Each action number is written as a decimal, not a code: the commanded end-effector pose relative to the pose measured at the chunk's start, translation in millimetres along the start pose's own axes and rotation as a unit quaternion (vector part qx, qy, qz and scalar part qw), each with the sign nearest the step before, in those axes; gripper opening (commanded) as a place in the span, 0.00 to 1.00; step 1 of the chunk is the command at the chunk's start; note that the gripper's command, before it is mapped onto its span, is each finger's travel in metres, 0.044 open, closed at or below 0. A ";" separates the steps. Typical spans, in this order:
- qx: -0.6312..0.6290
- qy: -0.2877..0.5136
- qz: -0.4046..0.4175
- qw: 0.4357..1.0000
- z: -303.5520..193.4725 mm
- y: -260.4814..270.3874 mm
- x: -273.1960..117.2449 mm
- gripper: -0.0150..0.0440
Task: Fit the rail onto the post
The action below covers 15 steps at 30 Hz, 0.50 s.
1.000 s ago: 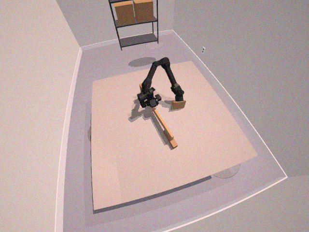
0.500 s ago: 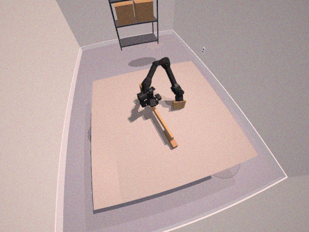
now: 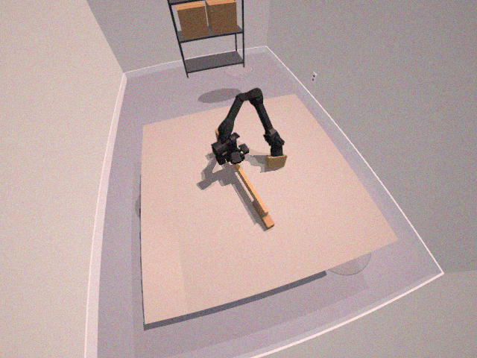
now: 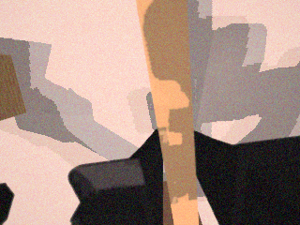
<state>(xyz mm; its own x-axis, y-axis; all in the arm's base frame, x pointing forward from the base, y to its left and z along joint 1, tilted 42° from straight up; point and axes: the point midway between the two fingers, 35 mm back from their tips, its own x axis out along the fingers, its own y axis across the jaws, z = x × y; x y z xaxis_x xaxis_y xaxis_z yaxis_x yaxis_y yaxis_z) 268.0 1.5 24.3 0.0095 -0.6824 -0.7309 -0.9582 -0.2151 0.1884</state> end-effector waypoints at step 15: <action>0.001 -0.008 -0.006 1.000 1.7 -3.0 -3.9 0.25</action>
<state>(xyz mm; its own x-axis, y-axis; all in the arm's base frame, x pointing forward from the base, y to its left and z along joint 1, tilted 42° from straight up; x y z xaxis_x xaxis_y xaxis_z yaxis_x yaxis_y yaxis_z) 268.9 4.2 26.5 0.0132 -0.6797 -0.7334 -0.9582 -0.2182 0.1849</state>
